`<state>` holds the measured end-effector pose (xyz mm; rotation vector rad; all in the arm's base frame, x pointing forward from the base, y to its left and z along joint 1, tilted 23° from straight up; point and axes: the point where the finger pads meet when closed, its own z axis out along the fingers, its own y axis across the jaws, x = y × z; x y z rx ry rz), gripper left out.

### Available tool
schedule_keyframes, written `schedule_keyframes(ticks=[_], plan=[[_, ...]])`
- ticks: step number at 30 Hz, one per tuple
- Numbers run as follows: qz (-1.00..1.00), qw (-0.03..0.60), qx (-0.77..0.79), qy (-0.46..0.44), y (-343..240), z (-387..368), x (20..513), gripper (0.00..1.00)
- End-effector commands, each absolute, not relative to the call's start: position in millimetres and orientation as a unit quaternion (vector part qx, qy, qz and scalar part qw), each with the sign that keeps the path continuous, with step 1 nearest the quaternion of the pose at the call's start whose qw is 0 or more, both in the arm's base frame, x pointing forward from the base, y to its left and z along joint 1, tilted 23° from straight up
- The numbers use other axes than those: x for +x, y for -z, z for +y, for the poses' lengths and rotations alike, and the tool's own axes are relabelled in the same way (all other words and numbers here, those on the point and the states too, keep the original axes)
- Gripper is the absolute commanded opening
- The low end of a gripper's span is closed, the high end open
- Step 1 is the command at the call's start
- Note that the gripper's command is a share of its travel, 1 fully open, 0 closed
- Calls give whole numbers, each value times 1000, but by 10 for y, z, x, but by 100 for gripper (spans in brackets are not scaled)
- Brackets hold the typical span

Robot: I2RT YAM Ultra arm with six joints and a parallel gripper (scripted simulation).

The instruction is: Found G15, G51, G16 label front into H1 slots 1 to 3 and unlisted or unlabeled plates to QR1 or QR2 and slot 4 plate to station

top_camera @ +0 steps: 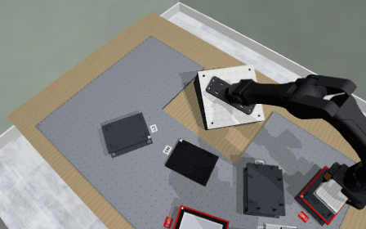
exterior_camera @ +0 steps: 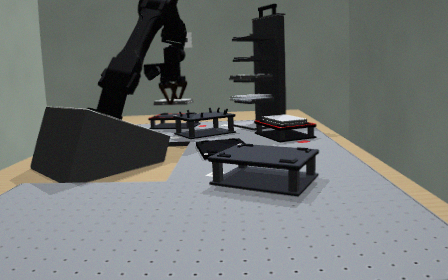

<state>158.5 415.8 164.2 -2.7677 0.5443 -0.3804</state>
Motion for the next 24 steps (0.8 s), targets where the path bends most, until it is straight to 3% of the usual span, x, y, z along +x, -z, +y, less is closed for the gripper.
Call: schedule_keyframes(ticks=[1, 24], plan=[[189, 157, -961, 131, -1689, 4182, 1577, 86], [189, 157, -961, 131, -1561, 4218, 1621, 86]])
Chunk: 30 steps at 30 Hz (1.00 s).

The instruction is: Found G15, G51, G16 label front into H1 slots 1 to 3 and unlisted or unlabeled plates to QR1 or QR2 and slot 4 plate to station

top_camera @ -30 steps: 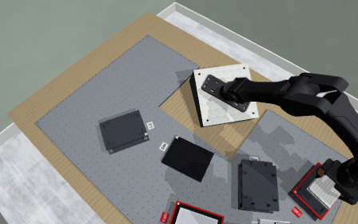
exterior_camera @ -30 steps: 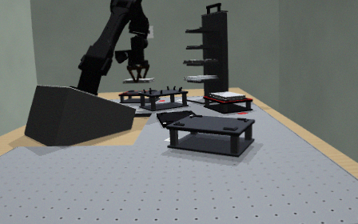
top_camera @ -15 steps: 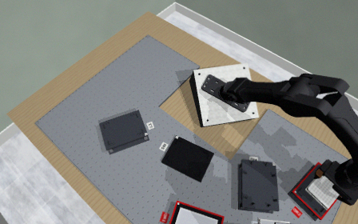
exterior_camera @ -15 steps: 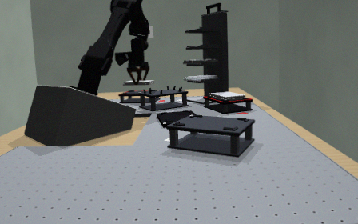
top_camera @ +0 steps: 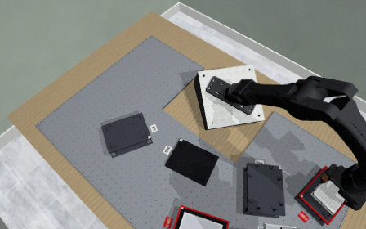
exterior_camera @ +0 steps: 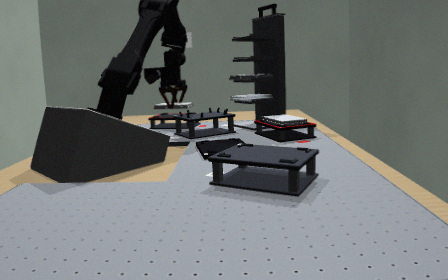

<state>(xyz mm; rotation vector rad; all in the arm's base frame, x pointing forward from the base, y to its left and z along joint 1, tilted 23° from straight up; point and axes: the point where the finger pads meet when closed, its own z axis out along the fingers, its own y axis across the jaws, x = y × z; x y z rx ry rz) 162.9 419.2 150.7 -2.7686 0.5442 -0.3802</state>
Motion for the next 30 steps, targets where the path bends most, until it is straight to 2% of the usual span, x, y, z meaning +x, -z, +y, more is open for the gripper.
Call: schedule_keyframes(ticks=[1, 30], plan=[[189, 157, -961, 131, -1555, 4220, 1623, 86], [188, 157, -961, 131, -1402, 4261, 1675, 86]])
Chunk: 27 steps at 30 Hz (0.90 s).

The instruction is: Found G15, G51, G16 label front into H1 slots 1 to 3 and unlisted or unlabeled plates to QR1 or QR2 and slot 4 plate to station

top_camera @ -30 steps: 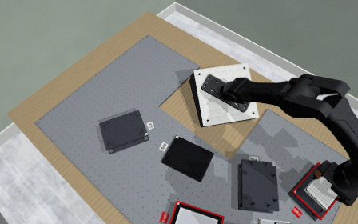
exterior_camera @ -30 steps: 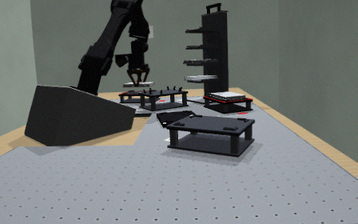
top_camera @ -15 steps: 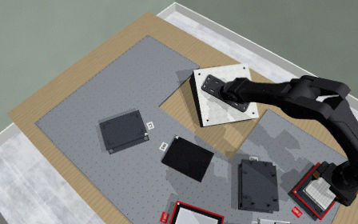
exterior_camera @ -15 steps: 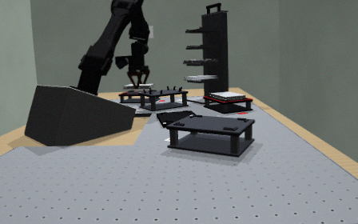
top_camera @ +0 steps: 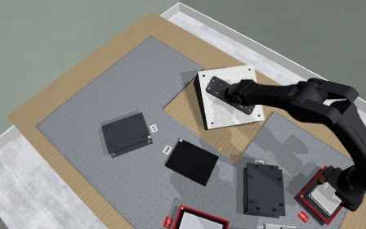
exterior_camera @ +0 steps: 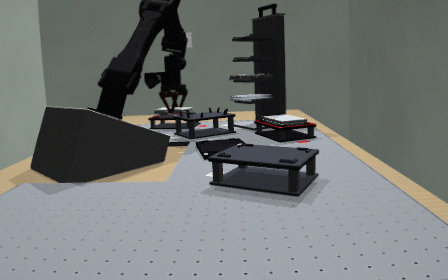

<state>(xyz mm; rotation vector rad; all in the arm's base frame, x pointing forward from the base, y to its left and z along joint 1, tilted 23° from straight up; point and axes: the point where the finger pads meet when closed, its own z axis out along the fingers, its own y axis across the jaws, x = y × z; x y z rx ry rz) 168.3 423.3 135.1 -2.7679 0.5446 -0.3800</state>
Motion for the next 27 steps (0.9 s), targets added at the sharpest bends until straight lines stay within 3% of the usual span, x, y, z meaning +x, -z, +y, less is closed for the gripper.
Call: schedule_keyframes(ticks=[1, 22, 23, 27], plan=[[188, 157, -961, 131, -1396, 4263, 1677, 86], [188, 157, -961, 131, -1295, 4290, 1711, 86], [188, 157, -961, 131, -1295, 4290, 1711, 100], [188, 157, -961, 131, -1295, 4290, 1711, 100]])
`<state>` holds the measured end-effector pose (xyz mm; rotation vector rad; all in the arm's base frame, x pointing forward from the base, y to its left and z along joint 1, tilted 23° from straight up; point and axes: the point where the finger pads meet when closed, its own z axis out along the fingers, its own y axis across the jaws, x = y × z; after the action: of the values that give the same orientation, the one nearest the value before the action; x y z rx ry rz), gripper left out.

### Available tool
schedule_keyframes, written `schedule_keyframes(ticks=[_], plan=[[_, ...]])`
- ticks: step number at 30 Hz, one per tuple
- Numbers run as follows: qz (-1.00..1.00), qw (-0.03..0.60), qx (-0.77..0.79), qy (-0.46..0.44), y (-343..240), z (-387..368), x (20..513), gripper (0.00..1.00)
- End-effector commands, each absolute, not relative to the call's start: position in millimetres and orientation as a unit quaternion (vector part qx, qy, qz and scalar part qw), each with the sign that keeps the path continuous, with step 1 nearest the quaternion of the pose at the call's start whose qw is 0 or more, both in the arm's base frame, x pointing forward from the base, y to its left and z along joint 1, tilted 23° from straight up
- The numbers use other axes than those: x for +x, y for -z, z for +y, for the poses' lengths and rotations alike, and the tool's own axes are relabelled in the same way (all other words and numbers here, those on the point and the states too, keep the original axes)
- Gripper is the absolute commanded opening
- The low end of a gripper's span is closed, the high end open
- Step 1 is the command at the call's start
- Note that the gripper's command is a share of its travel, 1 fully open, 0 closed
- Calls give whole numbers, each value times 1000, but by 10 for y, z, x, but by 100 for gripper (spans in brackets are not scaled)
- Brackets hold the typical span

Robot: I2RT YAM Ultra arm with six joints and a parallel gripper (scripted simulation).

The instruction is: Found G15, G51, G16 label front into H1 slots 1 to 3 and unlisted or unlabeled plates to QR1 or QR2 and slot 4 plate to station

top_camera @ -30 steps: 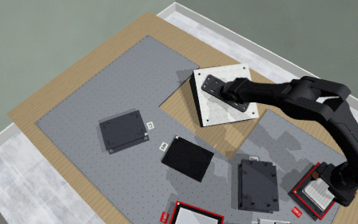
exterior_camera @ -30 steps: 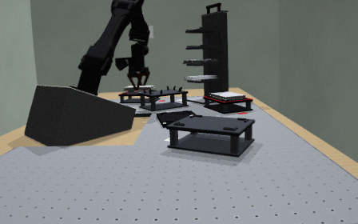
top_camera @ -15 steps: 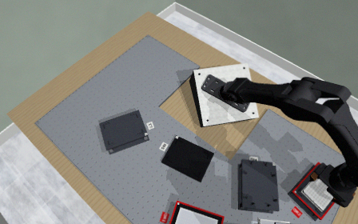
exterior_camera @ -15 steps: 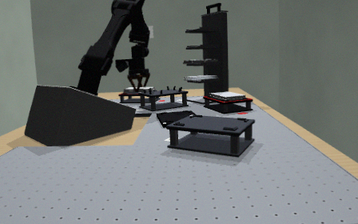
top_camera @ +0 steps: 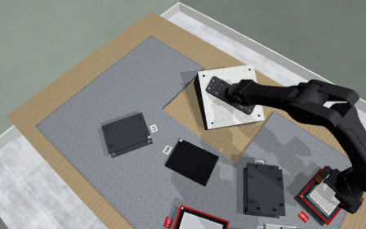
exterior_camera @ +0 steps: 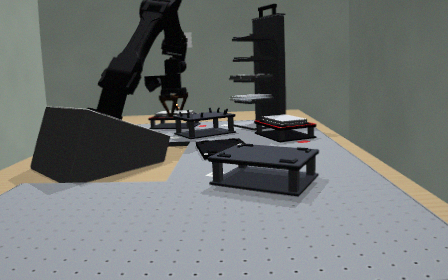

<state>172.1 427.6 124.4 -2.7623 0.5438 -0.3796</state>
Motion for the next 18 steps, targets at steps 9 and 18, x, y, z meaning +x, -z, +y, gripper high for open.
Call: schedule_keyframes(ticks=[9, 18], plan=[[188, 157, -961, 131, -1295, 4290, 1711, 100], [188, 157, -961, 131, -1478, 4240, 1649, 100]])
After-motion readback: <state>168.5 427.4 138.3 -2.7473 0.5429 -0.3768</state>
